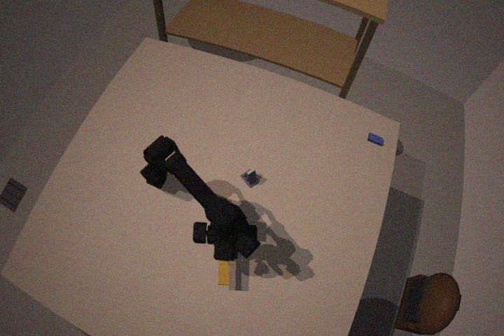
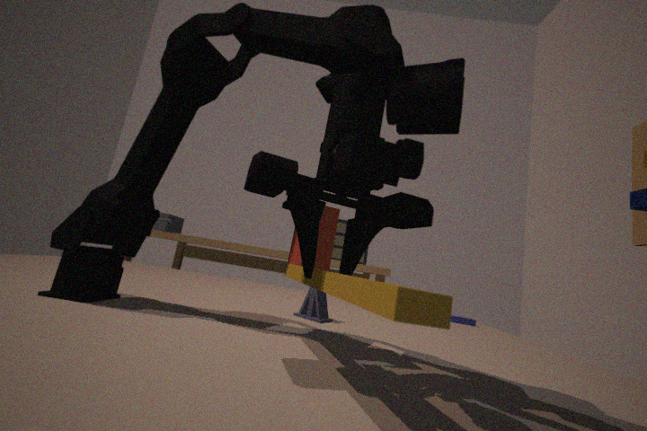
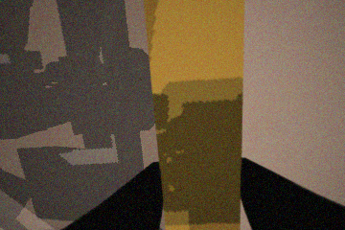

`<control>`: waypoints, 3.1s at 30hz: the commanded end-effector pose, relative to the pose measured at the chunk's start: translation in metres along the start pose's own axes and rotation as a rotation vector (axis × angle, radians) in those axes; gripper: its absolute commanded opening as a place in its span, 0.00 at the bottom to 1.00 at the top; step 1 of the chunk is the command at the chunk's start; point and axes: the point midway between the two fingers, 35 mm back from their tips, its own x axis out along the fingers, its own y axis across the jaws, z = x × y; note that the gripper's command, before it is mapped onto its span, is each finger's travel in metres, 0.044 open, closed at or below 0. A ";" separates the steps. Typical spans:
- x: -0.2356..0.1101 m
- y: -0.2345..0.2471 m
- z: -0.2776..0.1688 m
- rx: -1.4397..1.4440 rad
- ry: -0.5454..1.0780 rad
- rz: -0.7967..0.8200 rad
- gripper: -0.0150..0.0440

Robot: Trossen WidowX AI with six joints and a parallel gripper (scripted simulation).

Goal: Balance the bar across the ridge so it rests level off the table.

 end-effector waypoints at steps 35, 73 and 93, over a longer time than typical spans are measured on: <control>-0.042 0.043 -0.071 -0.229 -0.004 0.019 0.25; -0.045 0.091 -0.210 -0.620 0.002 0.025 0.25; -0.027 0.098 -0.229 -0.662 0.003 0.027 0.25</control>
